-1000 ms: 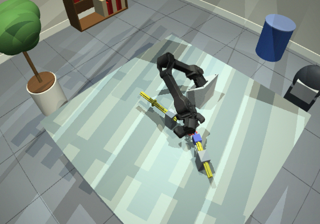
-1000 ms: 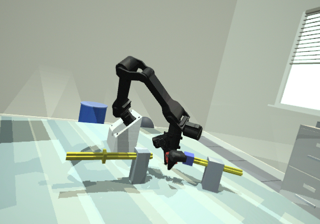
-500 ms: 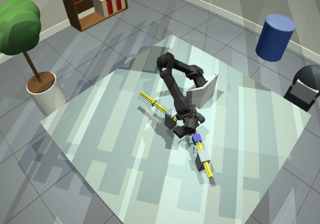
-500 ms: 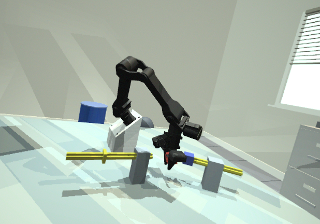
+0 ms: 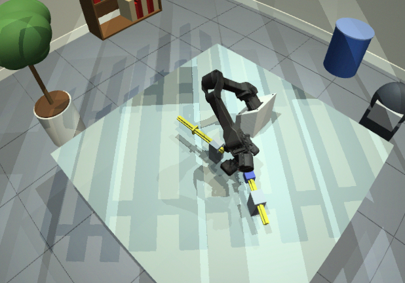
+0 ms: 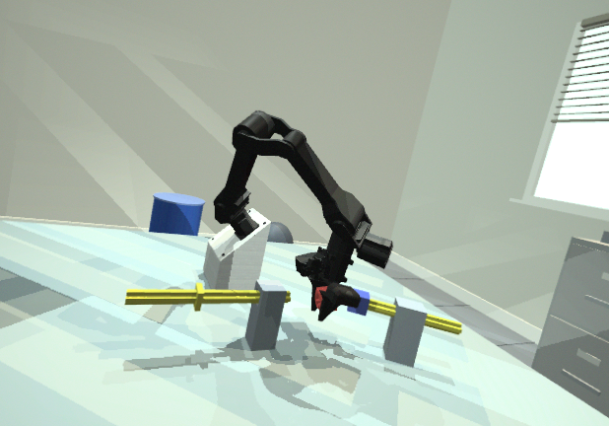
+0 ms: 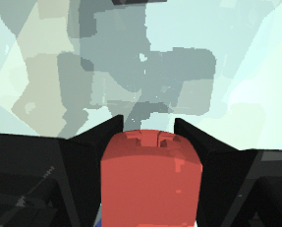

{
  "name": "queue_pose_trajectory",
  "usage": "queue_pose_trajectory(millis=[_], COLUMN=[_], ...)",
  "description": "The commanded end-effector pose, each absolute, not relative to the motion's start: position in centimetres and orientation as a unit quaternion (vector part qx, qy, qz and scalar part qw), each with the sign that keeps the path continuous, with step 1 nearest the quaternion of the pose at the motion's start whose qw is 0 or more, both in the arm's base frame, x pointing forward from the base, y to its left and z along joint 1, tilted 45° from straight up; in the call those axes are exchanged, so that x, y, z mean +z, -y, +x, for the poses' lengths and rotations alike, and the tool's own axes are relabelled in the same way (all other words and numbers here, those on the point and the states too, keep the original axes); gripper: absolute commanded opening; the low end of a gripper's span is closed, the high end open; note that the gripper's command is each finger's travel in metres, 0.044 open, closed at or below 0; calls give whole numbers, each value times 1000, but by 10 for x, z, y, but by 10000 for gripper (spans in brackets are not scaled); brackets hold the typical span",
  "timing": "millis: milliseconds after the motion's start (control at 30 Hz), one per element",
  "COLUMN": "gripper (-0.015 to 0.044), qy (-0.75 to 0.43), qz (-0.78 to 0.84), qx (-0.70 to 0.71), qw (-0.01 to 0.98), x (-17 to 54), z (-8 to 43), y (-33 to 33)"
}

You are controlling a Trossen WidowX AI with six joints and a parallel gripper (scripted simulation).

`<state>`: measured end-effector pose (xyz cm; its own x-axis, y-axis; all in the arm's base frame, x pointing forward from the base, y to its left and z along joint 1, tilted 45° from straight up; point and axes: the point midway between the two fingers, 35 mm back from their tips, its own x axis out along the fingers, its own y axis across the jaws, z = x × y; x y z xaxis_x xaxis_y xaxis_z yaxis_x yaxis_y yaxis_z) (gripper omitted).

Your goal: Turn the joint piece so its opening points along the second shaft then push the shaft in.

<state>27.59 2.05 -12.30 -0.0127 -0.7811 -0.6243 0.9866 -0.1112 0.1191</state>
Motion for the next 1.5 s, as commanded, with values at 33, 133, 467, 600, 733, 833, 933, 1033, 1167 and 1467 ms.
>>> queue_pose_trajectory(millis=[33, 133, 467, 600, 733, 833, 933, 1033, 1167, 1467], gripper=[0, 0, 0, 0, 0, 0, 0, 0, 0, 147], qy=[-173, -168, -165, -165, -165, -165, -165, -165, -165, -165], qz=[264, 253, 250, 251, 250, 250, 251, 251, 251, 251], qx=[-691, -693, -694, -694, -694, -694, -694, -694, -694, -694], qw=[650, 654, 655, 654, 655, 655, 654, 654, 654, 654], x=[-121, -120, -119, -119, -119, -119, -120, -120, -120, -120], z=[277, 277, 277, 277, 277, 277, 277, 277, 277, 277], y=[-22, -22, -22, -22, -22, -22, -22, -22, -22, -22])
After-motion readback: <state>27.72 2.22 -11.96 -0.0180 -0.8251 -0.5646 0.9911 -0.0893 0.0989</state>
